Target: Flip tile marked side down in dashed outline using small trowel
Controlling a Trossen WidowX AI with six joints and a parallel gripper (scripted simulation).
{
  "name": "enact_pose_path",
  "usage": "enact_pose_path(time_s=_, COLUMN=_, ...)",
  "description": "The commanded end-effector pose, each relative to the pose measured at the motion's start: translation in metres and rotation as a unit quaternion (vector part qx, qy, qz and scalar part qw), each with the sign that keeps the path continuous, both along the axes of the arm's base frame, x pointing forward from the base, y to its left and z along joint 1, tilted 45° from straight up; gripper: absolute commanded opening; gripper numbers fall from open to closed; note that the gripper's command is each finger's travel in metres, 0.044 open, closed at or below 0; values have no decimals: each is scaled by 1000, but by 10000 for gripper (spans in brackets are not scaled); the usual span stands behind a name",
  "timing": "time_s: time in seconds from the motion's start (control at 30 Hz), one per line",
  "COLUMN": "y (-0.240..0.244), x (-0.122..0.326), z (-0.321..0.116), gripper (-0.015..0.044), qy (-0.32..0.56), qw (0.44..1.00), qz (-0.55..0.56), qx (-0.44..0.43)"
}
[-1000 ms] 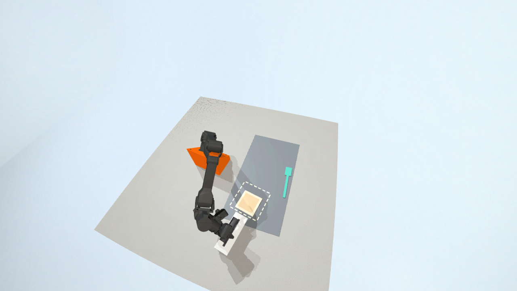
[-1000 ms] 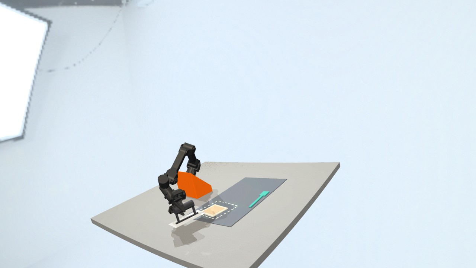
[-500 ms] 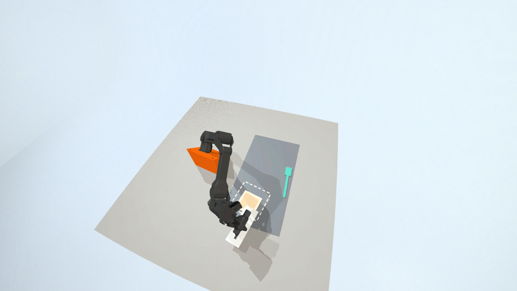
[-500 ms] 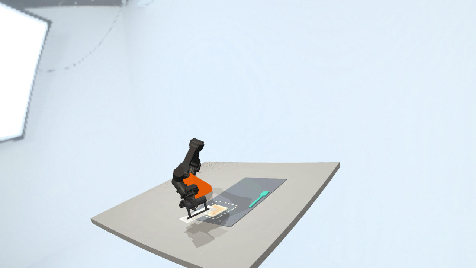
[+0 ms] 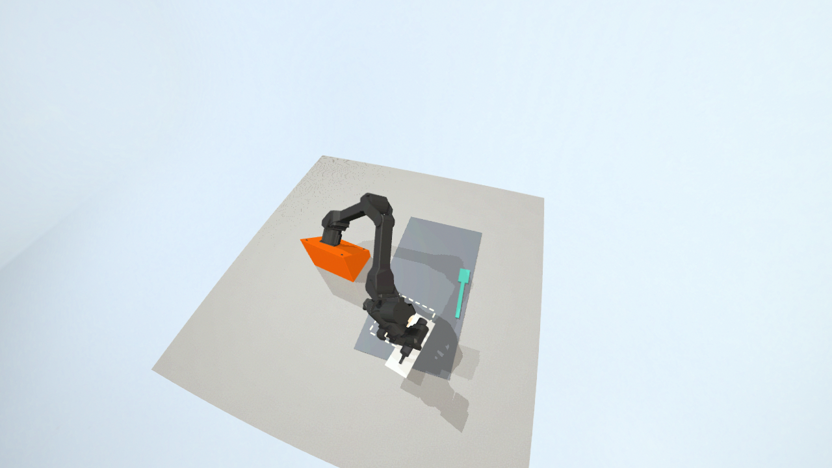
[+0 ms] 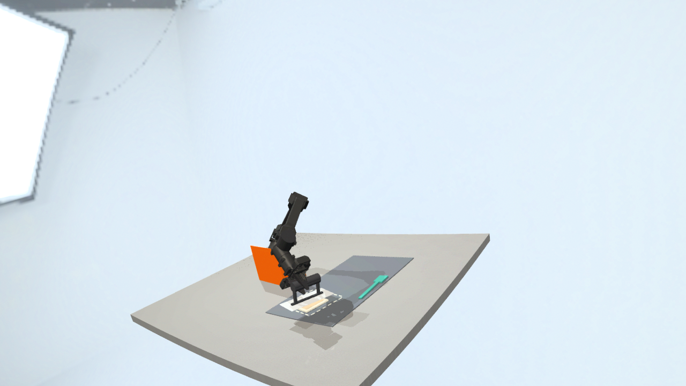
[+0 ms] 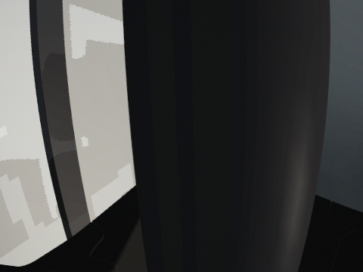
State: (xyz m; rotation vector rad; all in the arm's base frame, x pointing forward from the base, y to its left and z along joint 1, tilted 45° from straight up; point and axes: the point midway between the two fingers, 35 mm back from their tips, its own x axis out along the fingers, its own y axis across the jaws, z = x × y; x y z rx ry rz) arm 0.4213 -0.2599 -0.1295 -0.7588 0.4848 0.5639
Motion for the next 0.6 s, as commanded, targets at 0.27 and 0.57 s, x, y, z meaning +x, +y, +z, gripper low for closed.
enact_pose_path(time_s=0.27, y=44, x=29, z=58, gripper=0, qy=9, qw=1000, qz=3, qx=-19)
enact_pose_path(time_s=0.57, y=84, x=42, z=96, gripper=0, qy=11, qw=1000, qz=7, qx=-29)
